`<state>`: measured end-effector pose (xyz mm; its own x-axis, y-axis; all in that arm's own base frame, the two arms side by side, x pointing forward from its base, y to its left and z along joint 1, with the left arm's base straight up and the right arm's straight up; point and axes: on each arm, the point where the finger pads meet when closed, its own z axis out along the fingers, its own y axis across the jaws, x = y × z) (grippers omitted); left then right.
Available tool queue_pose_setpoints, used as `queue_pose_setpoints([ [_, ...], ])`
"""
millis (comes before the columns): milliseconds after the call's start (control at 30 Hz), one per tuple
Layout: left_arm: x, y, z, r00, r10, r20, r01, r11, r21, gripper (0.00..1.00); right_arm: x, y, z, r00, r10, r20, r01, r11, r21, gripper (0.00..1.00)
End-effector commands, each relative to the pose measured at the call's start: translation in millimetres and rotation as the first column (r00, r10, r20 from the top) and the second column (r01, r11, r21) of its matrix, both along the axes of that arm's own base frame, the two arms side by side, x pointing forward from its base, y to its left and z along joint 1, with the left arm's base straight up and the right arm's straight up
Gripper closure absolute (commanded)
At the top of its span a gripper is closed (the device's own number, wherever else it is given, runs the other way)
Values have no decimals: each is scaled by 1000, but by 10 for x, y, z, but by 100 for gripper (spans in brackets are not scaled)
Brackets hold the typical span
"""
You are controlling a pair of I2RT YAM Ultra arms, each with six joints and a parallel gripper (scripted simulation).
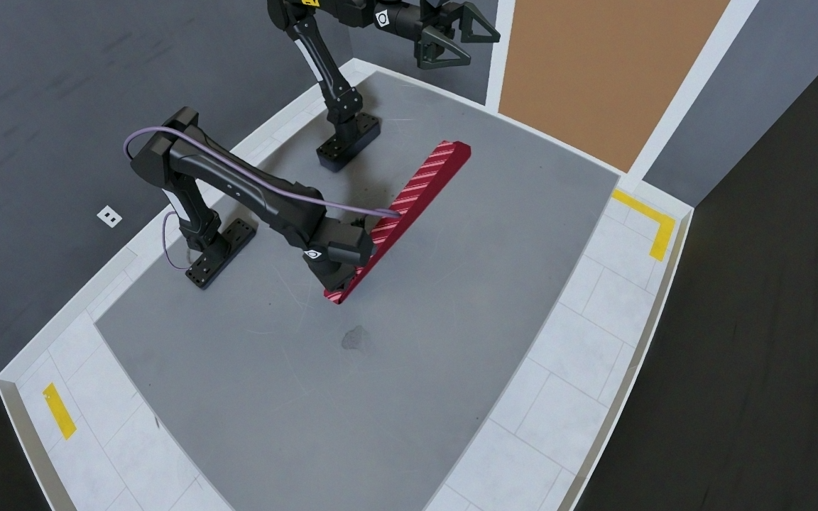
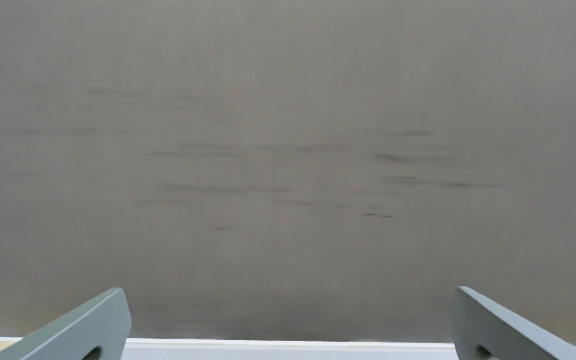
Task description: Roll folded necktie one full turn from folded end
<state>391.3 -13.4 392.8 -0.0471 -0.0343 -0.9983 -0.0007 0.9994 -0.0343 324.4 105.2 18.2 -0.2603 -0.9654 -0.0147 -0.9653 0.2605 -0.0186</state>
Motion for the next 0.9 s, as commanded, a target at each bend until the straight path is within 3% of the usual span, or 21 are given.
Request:
queue_pose_setpoints([
  [0, -11, -4, 209, 999, -8, 48, 9, 1000, -12, 0, 0, 22, -22, 1000, -8, 0, 8, 1000, 11, 62],
  [867, -11, -4, 209, 999, -8, 48, 9, 1000, -12, 0, 0, 22, -22, 999, -32, 0, 32, 999, 11, 62],
])
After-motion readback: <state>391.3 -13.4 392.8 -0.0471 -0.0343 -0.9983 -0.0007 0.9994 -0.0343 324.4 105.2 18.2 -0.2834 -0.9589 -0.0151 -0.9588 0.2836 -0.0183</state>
